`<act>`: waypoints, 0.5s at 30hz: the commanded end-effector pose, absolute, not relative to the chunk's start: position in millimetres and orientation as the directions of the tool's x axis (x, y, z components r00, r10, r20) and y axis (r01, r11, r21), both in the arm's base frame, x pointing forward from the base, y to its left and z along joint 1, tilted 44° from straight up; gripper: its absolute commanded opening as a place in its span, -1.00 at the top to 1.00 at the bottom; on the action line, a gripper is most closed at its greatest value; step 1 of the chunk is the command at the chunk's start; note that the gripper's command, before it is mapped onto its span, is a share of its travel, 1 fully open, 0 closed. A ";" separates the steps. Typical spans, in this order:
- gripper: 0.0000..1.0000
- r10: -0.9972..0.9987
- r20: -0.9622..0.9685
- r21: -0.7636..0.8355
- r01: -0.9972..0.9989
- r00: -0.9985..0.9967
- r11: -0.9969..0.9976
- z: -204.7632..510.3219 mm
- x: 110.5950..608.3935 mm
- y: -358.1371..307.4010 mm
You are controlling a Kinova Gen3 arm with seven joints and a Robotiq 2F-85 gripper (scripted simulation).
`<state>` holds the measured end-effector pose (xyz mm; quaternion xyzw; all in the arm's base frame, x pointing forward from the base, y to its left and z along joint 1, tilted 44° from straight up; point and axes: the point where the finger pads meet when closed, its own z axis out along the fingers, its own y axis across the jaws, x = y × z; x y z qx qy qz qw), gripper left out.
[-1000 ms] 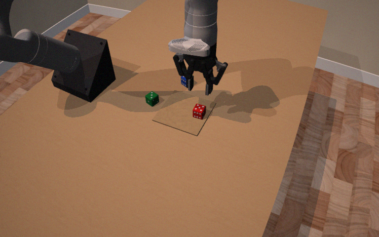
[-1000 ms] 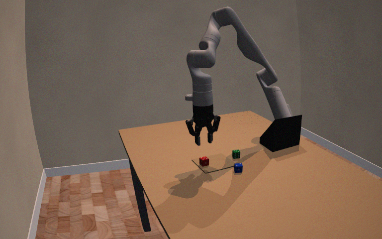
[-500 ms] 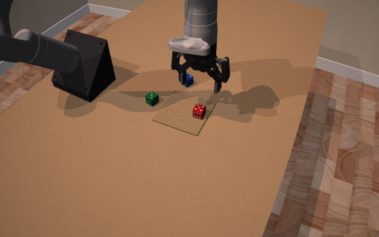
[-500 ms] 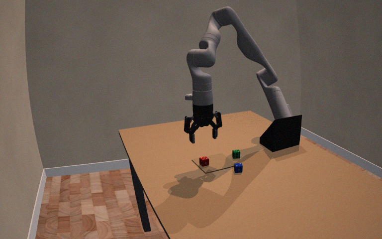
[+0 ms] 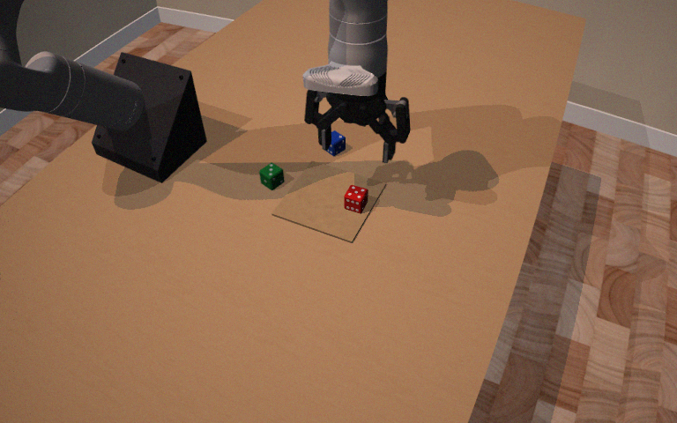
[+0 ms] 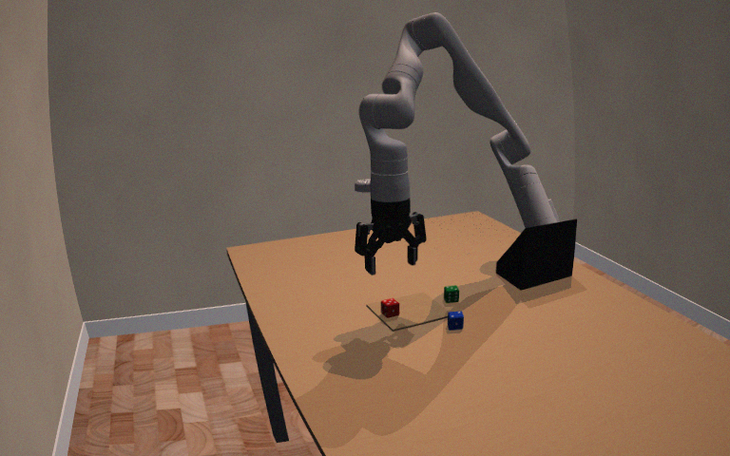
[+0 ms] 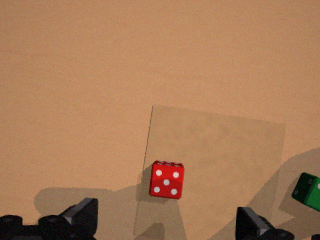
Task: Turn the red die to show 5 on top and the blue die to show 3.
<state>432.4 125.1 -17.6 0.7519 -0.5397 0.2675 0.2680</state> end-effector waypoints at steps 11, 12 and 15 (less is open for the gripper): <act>-1.00 -0.466 0.561 0.425 -0.721 0.685 -0.548 -55.4 385.4 151.1; -1.00 -0.431 0.534 0.458 -0.677 0.728 -0.575 -59.8 379.4 154.0; -1.00 -0.322 0.444 0.545 -0.537 0.836 -0.644 -72.0 361.6 162.5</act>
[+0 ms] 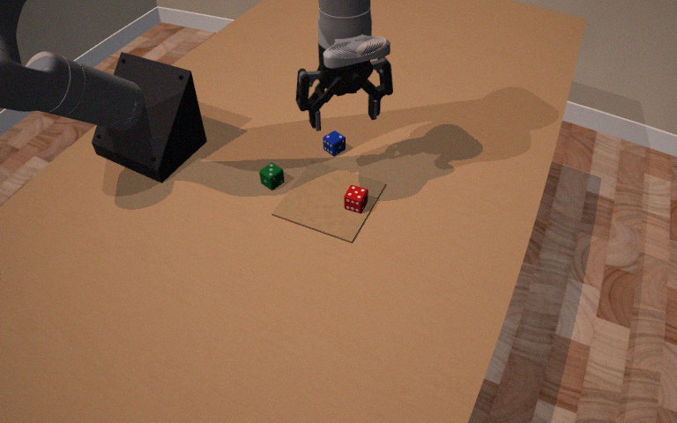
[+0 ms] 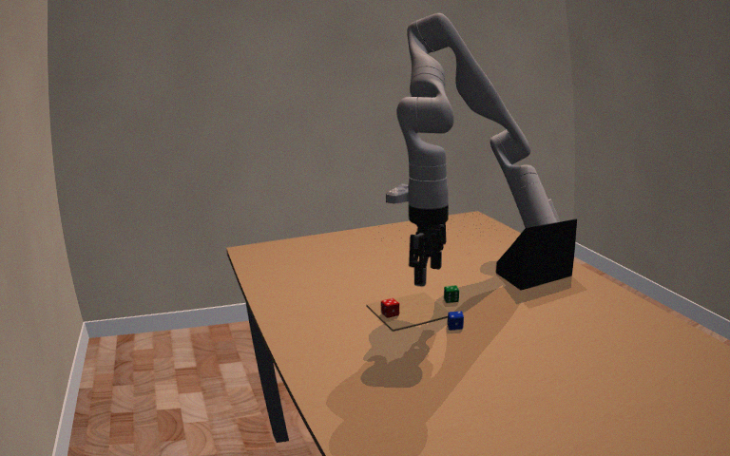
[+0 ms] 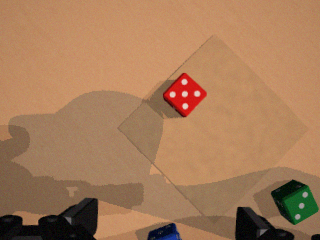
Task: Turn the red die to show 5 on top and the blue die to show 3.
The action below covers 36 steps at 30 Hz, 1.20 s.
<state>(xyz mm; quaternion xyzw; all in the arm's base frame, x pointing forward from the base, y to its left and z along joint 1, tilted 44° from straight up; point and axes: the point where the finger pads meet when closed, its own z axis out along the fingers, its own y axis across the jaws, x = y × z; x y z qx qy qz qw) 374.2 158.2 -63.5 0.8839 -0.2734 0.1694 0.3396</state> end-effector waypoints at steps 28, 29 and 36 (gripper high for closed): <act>0.07 -0.071 0.223 0.662 -0.205 0.972 -0.721 -94.7 324.5 179.1; 0.07 -0.071 0.223 0.662 -0.205 0.972 -0.721 -94.7 324.5 179.1; 0.07 -0.071 0.223 0.662 -0.205 0.972 -0.721 -94.7 324.5 179.1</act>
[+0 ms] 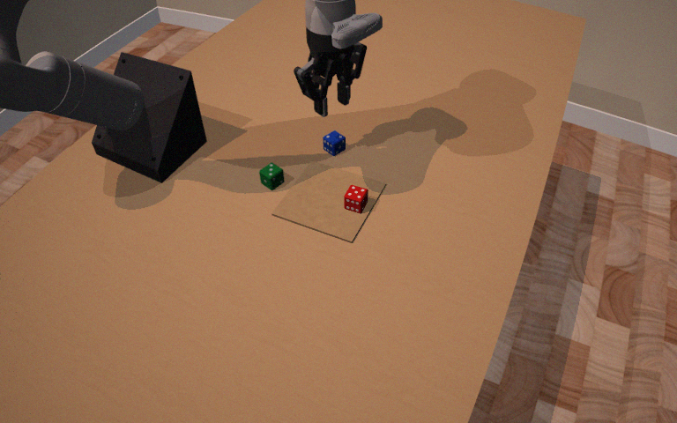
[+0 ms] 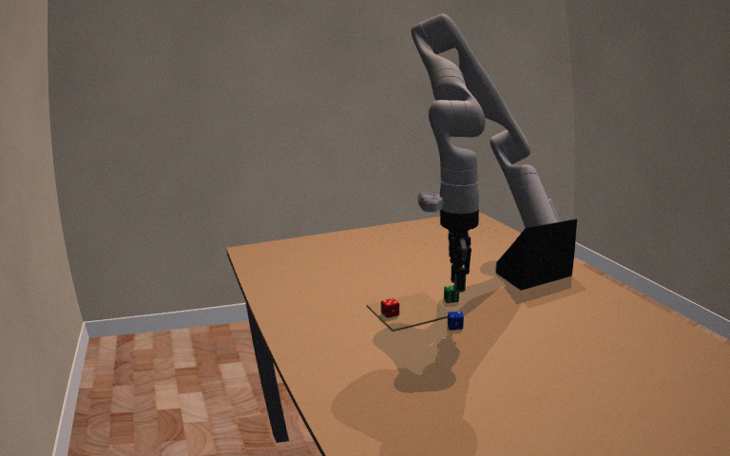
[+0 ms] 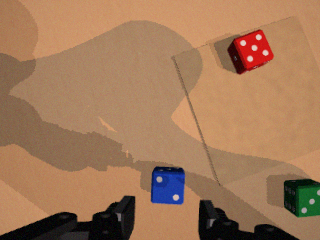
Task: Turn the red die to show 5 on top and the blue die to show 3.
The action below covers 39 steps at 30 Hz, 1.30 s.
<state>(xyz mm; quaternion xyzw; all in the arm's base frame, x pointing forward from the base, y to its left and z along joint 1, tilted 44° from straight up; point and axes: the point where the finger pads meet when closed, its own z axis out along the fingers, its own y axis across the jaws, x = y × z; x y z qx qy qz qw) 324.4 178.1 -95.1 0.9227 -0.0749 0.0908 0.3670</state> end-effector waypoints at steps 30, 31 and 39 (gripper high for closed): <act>0.07 -0.071 0.223 0.663 -0.204 0.972 -0.720 -98.1 325.1 175.9; 0.07 -0.071 0.223 0.663 -0.204 0.972 -0.720 -98.7 325.2 175.3; 0.07 -0.071 0.223 0.663 -0.204 0.972 -0.720 -105.5 326.4 168.9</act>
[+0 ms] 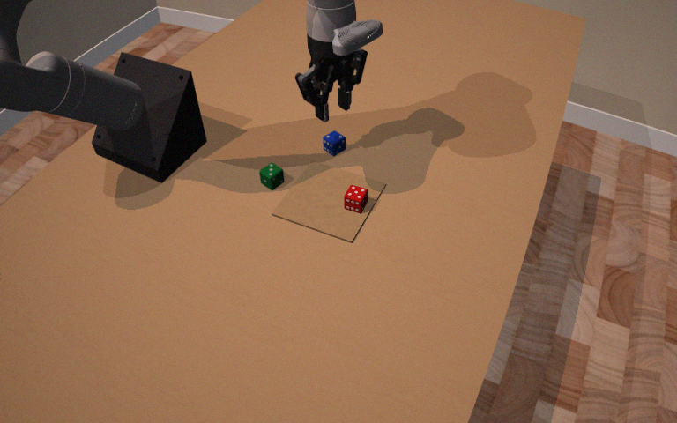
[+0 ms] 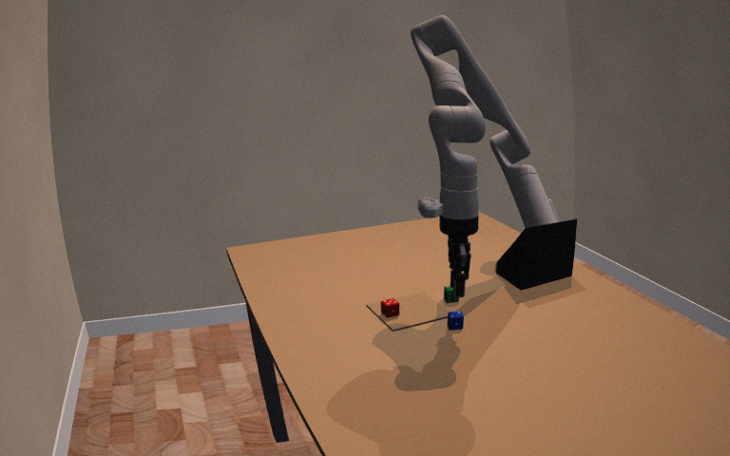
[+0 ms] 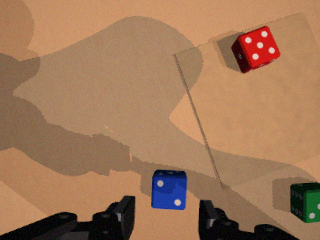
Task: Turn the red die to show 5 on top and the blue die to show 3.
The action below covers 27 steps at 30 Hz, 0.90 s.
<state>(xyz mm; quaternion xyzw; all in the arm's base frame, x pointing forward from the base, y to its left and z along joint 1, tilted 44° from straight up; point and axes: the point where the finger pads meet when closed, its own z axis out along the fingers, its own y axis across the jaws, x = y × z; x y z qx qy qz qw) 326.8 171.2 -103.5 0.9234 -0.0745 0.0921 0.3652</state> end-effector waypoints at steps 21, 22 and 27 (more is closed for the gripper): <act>0.07 -0.071 0.223 0.663 -0.204 0.972 -0.720 -125.8 330.0 149.5; 0.07 -0.071 0.223 0.663 -0.204 0.972 -0.720 -125.8 330.0 149.5; 0.07 -0.071 0.223 0.663 -0.204 0.972 -0.720 -128.7 330.5 146.8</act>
